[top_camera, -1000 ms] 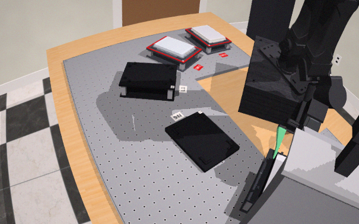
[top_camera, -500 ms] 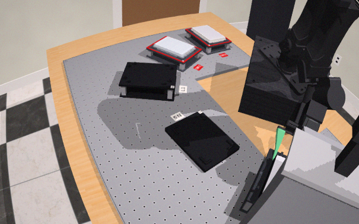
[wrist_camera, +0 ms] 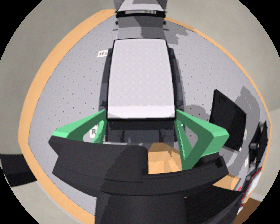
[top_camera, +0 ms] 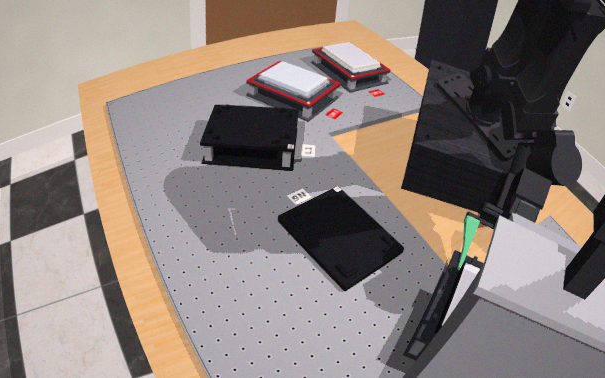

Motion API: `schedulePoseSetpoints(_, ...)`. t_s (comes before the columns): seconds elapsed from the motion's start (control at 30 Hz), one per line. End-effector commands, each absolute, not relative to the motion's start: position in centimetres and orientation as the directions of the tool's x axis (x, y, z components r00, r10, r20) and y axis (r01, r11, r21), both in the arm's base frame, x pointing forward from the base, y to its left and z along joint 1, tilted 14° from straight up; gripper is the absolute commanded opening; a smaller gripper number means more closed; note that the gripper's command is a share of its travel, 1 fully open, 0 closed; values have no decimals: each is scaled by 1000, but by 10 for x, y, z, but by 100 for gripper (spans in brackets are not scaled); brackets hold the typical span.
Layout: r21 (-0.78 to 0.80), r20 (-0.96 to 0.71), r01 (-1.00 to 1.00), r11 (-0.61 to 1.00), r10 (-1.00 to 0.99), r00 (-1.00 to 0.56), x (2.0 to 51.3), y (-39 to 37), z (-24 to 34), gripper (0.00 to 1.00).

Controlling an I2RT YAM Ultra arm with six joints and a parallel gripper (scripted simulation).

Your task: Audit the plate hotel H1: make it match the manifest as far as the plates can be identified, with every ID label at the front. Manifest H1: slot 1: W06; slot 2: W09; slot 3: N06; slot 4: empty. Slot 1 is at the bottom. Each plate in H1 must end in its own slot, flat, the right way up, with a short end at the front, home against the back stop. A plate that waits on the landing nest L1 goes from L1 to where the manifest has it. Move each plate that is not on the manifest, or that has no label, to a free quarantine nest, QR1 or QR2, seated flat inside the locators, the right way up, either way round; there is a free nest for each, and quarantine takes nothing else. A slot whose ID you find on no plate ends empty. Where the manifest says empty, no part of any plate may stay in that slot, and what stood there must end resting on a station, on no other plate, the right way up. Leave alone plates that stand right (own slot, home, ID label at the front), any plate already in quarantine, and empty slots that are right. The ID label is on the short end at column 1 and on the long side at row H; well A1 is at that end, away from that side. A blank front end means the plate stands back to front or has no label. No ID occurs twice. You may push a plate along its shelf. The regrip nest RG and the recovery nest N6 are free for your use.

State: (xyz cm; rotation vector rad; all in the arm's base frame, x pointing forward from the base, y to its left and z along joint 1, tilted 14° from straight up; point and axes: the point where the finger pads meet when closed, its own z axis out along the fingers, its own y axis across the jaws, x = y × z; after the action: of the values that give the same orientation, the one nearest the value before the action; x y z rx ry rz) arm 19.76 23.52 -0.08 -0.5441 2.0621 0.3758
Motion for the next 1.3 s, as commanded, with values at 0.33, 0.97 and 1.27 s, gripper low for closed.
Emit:
schedulePoseSetpoints(0.33, 48, -856, -518, 854, -232, -462, 197, 234, -1, 100)
schedulePoseSetpoints(0.97, 42, -850, -518, 855, -242, -468, 188, 224, 14, 100)
schedulePoseSetpoints(1.27, 67, -867, -520, 851, -209, -453, 190, 235, 40, 100)
